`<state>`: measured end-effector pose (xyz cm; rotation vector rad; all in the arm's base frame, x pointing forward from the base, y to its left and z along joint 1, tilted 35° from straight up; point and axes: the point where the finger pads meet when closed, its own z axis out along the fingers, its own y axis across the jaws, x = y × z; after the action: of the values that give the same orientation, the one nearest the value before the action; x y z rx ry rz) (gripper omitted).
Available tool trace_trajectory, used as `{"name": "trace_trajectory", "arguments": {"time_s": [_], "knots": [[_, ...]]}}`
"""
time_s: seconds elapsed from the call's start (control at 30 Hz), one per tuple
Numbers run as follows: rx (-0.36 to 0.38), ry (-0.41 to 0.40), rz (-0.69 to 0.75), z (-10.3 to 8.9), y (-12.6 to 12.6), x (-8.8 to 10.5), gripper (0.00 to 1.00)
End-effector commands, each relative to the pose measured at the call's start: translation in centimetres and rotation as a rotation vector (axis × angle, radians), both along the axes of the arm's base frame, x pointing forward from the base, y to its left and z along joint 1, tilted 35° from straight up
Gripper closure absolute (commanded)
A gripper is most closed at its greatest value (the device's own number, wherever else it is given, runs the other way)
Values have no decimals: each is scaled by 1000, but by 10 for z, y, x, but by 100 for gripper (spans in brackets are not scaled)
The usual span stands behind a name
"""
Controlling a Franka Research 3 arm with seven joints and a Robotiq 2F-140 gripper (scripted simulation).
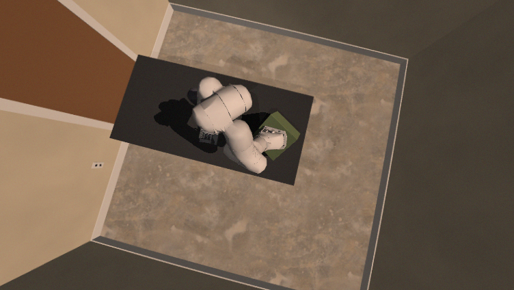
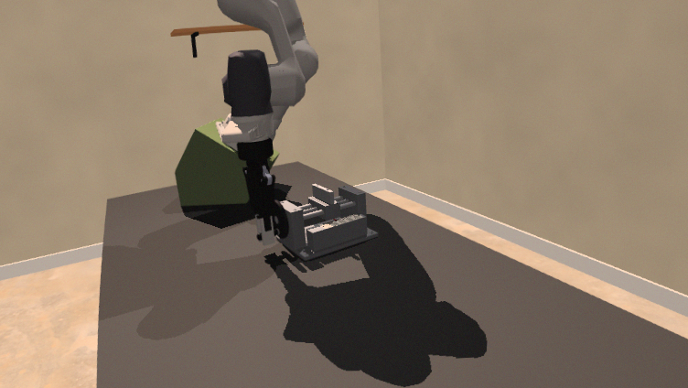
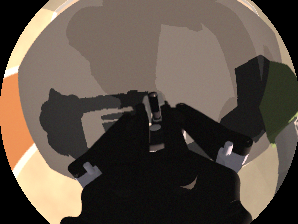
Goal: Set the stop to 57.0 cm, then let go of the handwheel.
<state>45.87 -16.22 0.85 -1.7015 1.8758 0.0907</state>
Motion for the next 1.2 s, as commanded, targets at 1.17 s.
{"name": "trace_trajectory", "arguments": {"time_s": [1.17], "knots": [[4, 2, -9, 2, -3, 8, 96]]}}
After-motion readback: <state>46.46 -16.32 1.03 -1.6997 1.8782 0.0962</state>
